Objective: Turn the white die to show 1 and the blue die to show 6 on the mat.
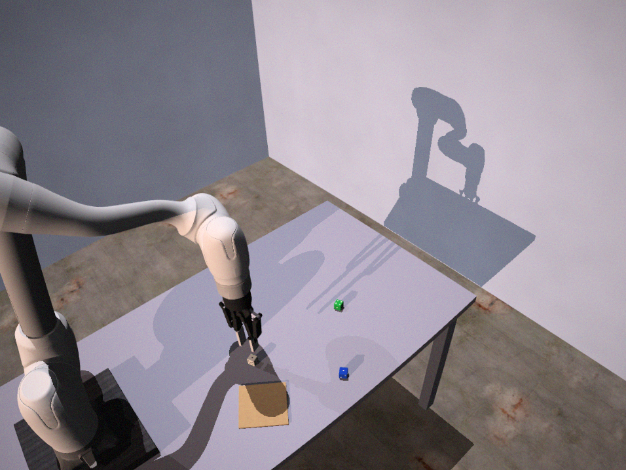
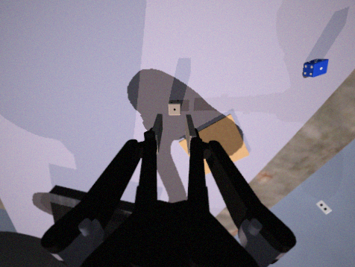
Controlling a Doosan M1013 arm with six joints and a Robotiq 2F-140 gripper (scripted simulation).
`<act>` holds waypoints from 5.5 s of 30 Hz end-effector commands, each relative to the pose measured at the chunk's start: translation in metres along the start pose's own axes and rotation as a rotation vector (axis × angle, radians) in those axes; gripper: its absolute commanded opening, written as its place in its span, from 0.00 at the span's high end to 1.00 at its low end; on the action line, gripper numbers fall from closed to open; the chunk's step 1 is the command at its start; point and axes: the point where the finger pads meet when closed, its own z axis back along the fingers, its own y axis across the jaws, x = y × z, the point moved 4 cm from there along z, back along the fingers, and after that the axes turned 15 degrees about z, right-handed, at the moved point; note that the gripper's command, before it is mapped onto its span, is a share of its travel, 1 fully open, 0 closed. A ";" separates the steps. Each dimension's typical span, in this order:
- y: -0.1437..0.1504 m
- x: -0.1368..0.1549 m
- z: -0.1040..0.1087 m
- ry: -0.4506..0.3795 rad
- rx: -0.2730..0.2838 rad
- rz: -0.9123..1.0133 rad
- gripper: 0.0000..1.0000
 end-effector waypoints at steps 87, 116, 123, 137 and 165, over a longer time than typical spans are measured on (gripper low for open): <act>0.000 0.000 -0.052 0.000 0.000 0.000 0.68; 0.000 0.000 -0.052 0.000 0.000 0.000 0.68; 0.000 0.000 -0.054 0.000 0.000 0.000 0.68; 0.000 0.000 -0.073 0.000 0.000 0.000 0.68; 0.000 0.000 -0.083 0.000 0.000 0.000 0.68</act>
